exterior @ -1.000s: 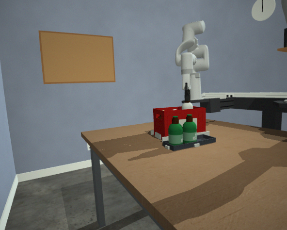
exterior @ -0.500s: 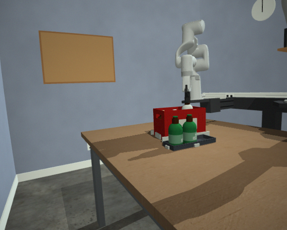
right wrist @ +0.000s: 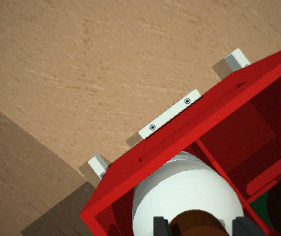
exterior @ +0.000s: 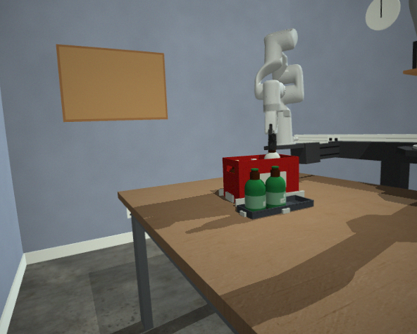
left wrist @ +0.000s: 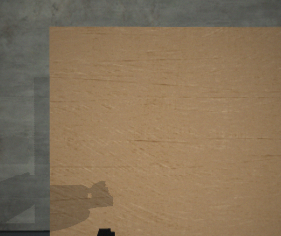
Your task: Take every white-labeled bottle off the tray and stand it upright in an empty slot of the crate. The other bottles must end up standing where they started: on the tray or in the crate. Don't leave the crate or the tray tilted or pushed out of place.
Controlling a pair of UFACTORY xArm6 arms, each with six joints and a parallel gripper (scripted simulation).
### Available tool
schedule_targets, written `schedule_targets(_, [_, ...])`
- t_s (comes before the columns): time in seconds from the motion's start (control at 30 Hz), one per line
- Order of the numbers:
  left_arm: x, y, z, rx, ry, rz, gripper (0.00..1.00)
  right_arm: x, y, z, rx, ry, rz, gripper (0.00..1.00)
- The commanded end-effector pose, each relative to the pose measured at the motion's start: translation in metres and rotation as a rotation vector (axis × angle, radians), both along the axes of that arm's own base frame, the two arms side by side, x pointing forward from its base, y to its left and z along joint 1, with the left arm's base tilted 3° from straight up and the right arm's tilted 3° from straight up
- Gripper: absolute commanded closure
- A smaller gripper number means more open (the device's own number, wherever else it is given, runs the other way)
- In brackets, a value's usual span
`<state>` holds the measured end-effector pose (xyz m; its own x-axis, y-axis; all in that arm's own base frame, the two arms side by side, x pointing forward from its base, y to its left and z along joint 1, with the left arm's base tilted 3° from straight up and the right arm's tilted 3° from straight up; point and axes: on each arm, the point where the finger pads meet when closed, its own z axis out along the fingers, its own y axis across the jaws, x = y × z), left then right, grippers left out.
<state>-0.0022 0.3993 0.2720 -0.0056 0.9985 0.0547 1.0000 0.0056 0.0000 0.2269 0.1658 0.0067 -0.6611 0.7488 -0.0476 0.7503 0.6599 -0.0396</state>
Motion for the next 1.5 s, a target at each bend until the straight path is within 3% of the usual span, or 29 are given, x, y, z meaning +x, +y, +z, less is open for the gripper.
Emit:
schedule_targets(0.0, [0.0, 0.001, 0.002, 0.005, 0.0, 0.0, 0.0, 0.001, 0.001, 0.001, 0.002, -0.003, 0.0, 1.0])
schedule_targets(0.7, [0.0, 0.001, 0.002, 0.005, 0.0, 0.0, 0.0, 0.001, 0.001, -0.002, 0.002, -0.003, 0.0, 1.0])
schedule_targets(1.47, [0.0, 0.001, 0.002, 0.005, 0.0, 0.0, 0.0, 0.001, -0.001, -0.023, 0.002, -0.003, 0.0, 1.0])
